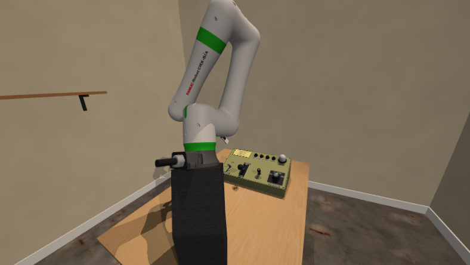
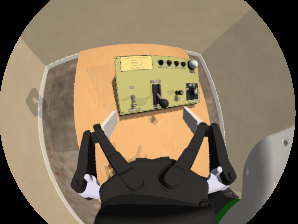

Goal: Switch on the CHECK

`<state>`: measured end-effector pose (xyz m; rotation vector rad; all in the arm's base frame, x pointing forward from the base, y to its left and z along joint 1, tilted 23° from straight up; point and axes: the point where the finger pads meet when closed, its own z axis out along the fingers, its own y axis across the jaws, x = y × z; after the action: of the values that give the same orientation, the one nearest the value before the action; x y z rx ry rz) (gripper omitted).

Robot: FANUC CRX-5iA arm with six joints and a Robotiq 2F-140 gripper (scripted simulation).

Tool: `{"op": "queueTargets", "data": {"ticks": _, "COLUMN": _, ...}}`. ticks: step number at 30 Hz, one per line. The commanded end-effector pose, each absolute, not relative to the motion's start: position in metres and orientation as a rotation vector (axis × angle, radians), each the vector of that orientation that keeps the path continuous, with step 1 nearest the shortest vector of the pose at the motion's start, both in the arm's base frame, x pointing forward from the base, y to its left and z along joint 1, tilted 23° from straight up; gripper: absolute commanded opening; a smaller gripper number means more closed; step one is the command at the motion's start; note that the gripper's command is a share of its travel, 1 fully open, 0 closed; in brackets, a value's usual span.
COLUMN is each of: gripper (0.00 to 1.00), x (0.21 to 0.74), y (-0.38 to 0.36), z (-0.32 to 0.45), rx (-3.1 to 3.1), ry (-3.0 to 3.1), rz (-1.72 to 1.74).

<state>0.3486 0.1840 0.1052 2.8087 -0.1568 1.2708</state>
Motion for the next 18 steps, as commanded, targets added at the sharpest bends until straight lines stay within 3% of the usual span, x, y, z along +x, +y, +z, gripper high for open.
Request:
{"op": "queueTargets", "data": {"ticks": 1, "gripper": 1.00, "x": 0.348, "y": 0.183, "z": 0.105, "rx": 2.832, "ry": -0.105, "rz": 1.393}}
{"op": "queueTargets", "data": {"ticks": 18, "gripper": 1.00, "x": 0.338, "y": 0.169, "z": 0.090, "rx": 2.871, "ry": -0.135, "rz": 1.379}}
